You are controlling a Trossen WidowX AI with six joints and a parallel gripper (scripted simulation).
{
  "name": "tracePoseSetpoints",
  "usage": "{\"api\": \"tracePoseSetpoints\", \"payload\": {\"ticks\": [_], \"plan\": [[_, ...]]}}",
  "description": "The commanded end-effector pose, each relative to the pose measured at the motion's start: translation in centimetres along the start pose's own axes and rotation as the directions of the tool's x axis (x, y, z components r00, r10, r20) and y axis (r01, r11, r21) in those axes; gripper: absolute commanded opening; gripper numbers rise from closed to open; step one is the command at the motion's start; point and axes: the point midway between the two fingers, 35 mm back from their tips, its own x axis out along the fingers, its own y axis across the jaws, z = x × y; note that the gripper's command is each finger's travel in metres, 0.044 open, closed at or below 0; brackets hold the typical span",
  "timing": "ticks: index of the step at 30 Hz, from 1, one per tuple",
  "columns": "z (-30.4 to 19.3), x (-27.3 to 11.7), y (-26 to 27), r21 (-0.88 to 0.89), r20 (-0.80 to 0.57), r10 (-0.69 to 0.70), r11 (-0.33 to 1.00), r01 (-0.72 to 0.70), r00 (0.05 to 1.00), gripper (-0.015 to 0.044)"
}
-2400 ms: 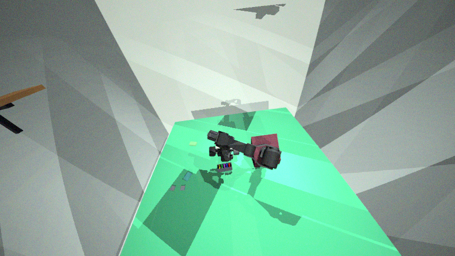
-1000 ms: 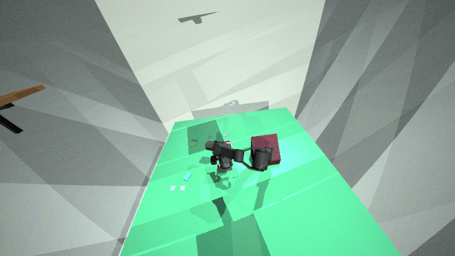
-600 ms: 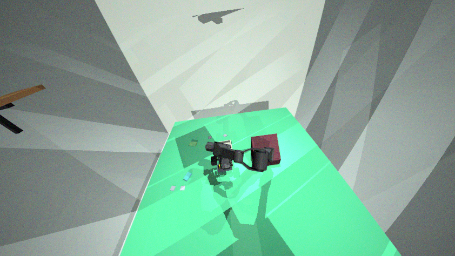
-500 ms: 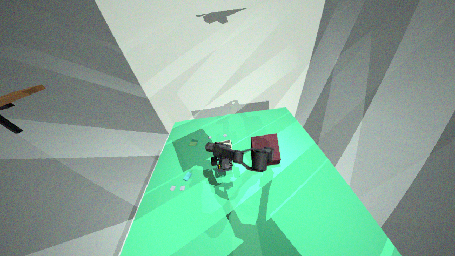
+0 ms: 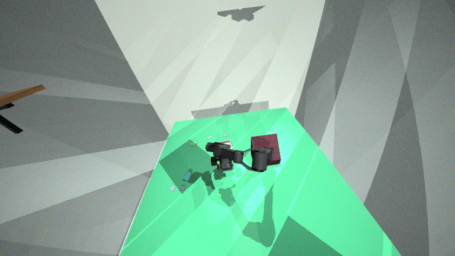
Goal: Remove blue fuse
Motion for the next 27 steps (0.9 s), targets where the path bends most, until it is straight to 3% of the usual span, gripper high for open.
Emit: {"api": "tracePoseSetpoints", "payload": {"ticks": [1, 27], "plan": [[0.0, -0.1, 0.0, -0.001, 0.0, 0.0, 1.0, 0.0, 1.0, 0.0], [0.0, -1.3, -0.1, 0.001, 0.0, -0.001, 1.0, 0.001, 1.0, 0.0]]}}
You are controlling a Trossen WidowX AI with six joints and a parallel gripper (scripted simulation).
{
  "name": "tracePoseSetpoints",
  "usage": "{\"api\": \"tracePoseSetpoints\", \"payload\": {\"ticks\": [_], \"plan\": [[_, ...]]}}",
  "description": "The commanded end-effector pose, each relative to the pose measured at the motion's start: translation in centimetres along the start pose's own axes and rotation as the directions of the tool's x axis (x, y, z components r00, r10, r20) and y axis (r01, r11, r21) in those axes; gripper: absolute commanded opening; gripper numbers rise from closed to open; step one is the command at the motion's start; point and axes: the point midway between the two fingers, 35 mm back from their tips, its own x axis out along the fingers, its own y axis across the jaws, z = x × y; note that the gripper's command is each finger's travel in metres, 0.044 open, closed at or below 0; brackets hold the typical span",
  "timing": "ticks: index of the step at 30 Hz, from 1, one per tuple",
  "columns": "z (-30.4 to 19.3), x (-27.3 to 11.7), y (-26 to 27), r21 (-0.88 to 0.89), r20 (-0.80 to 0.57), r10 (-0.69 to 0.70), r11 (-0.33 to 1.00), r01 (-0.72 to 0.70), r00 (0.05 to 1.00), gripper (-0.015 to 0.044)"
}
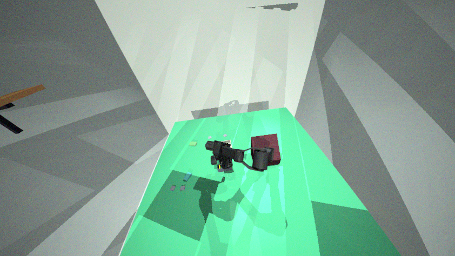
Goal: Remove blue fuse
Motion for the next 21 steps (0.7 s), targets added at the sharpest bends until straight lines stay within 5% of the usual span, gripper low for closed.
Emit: {"api": "tracePoseSetpoints", "payload": {"ticks": [1, 21], "plan": [[-0.08, -0.3, -0.08, -0.003, -0.005, -0.002, 1.0, 0.002, 1.0, 0.0], [-0.09, -1.28, -0.07, -0.002, -0.004, -0.002, 1.0, 0.002, 1.0, 0.0]]}}
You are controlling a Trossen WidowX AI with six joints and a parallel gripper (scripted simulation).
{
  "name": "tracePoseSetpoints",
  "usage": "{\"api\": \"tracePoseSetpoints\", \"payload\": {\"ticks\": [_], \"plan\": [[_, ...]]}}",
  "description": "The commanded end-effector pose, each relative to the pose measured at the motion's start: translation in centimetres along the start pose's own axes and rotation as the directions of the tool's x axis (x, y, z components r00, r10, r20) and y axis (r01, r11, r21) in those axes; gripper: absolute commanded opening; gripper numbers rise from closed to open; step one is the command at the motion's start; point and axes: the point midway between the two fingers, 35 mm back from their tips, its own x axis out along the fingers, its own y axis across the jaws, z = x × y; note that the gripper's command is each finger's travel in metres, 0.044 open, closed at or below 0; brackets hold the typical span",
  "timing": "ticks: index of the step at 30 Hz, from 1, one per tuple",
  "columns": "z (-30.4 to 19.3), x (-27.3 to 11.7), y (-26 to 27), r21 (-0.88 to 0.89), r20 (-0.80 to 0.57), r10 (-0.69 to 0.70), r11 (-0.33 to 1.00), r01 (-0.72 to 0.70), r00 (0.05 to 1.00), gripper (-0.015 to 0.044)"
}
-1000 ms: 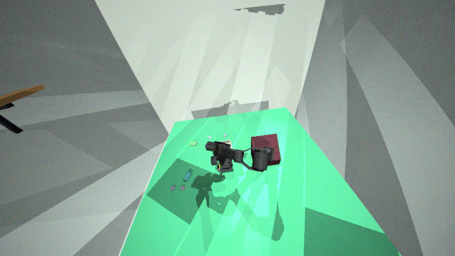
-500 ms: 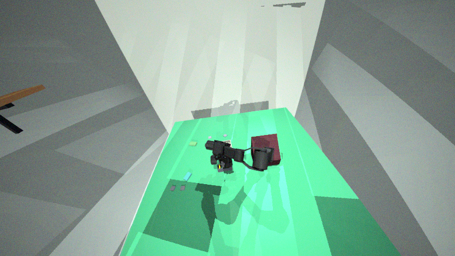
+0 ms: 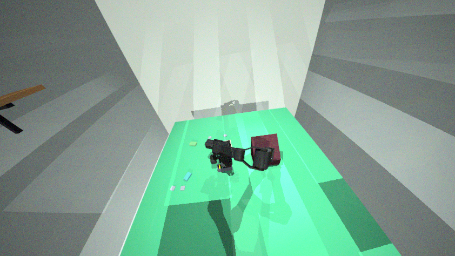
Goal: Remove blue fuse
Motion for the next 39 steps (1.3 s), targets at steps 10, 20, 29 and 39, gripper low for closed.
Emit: {"api": "tracePoseSetpoints", "payload": {"ticks": [10, 20, 29, 39], "plan": [[-0.1, -0.8, -0.1, -0.003, -0.005, -0.002, 1.0, 0.002, 1.0, 0.0], [-0.1, -1.2, 0.0, -0.002, -0.004, -0.002, 1.0, 0.002, 1.0, 0.0], [0.0, -1.7, 0.0, -0.002, -0.003, -0.003, 1.0, 0.002, 1.0, 0.0], [-0.1, -2.9, 0.0, -0.002, -0.004, -0.003, 1.0, 0.002, 1.0, 0.0]]}}
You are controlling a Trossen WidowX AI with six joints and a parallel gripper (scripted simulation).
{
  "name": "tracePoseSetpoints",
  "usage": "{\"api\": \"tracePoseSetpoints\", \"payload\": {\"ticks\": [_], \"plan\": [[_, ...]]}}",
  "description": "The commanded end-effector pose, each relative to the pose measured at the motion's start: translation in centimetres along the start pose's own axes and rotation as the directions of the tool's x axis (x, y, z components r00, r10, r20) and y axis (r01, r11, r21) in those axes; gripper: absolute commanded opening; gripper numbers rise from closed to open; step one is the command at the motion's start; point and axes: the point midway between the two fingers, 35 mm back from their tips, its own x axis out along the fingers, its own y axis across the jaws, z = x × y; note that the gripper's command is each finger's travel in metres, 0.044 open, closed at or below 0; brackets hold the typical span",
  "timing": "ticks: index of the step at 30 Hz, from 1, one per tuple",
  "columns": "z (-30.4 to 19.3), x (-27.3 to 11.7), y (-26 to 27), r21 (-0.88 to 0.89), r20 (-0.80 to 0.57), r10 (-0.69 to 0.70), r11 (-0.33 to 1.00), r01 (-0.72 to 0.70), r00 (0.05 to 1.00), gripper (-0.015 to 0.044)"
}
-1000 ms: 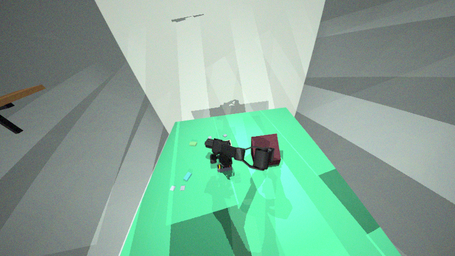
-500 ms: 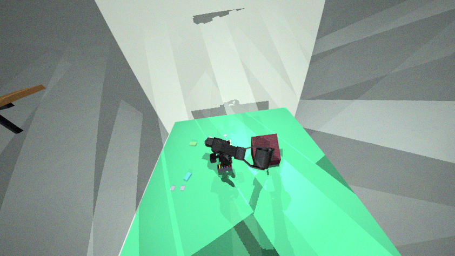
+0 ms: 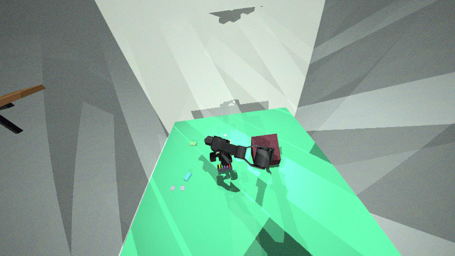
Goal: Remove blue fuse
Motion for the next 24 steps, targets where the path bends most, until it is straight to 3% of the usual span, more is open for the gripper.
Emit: {"api": "tracePoseSetpoints", "payload": {"ticks": [1, 11, 24], "plan": [[-0.1, -0.8, -0.1, -0.004, -0.007, -0.004, 1.0, 0.004, 1.0, 0.0], [-0.4, -1.7, -0.2, -0.004, -0.007, -0.004, 1.0, 0.004, 1.0, 0.0], [-6.7, -2.5, -1.8, -0.003, -0.021, -0.007, 1.0, 0.006, 1.0, 0.0]]}}
